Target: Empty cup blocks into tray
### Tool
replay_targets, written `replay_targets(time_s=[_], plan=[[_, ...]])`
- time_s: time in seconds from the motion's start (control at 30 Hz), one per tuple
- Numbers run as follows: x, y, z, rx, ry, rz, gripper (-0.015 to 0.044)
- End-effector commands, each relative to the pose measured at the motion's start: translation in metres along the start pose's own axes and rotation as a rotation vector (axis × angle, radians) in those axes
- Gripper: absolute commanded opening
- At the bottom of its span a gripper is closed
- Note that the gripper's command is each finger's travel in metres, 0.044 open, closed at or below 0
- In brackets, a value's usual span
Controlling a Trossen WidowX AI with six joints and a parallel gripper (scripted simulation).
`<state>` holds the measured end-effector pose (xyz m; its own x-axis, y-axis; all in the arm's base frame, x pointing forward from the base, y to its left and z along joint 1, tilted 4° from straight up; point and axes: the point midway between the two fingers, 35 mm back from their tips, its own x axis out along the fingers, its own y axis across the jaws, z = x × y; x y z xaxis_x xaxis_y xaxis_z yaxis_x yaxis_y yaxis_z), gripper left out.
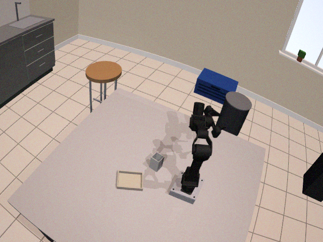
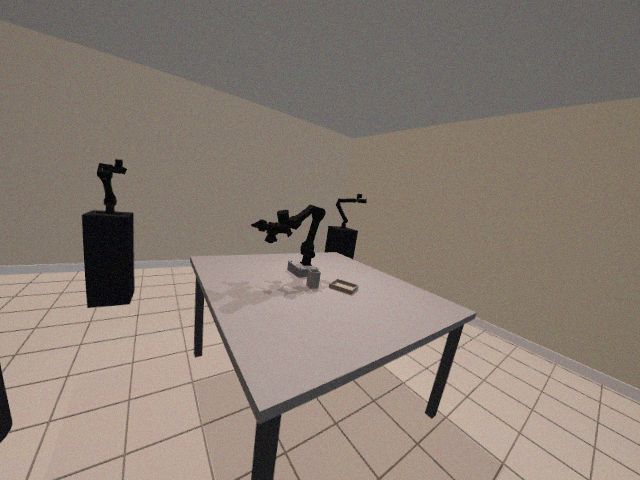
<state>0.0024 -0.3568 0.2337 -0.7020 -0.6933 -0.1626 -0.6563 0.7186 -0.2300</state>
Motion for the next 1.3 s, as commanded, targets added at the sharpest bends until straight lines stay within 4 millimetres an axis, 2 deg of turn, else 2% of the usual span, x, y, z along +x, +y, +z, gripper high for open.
replay_targets(time_s=[0.0, 0.13, 0.3, 0.5, 0.67, 0.97, 1.27], plan=[[-0.001, 0.000, 0.000, 0.007, -0.005, -0.007, 0.0426], [-0.015, -0.006, 0.011, 0.144, -0.119, -0.129, 0.0440], [-0.042, -0.011, 0.031, 0.346, -0.331, -0.270, 0.0440], [-0.082, -0.010, 0.056, 0.559, -0.634, -0.362, 0.0440], [-0.121, -0.001, 0.077, 0.717, -0.916, -0.367, 0.0440], [-0.195, 0.031, 0.107, 0.936, -1.448, -0.189, 0.0440], [-0.268, 0.081, 0.126, 1.014, -1.935, 0.239, 0.0440]])
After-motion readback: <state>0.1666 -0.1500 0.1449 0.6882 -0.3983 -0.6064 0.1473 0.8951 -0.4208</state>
